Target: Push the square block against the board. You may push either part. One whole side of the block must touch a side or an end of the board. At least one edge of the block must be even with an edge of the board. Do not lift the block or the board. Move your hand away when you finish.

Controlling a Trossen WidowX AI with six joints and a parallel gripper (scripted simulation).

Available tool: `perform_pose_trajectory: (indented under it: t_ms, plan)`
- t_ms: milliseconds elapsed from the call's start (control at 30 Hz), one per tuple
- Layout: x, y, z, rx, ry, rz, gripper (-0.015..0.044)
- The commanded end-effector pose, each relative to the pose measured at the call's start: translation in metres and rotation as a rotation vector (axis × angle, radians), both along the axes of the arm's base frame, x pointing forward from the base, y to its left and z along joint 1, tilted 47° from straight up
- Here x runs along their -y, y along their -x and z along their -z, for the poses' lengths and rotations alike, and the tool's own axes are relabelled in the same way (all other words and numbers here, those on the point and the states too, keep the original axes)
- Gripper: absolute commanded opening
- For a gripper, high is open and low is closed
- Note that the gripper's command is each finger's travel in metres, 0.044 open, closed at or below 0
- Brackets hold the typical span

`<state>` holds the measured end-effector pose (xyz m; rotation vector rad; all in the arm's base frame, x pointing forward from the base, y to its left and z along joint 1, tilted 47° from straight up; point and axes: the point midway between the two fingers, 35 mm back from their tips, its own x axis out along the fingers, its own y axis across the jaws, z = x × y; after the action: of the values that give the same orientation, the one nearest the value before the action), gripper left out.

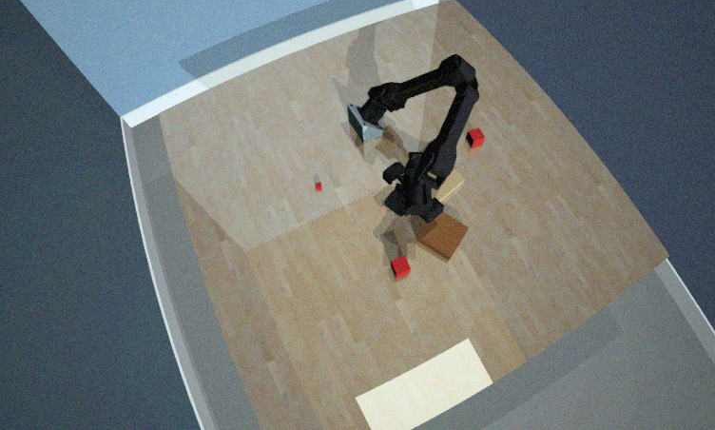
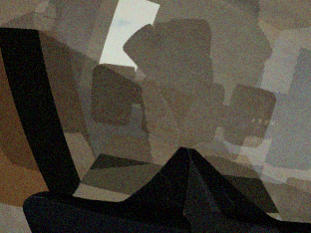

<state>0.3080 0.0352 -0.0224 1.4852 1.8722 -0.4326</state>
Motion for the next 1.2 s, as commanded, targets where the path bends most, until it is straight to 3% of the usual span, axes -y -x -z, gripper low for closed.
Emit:
perform_pose_trajectory:
  t_ms: [0,1167]
  plan:
    - [-0.002,0.001,0.0,-0.007,-0.007,0.003,0.0]
    - [0.018,-0.01,0.021,-0.006,-0.005,0.003,0.0]
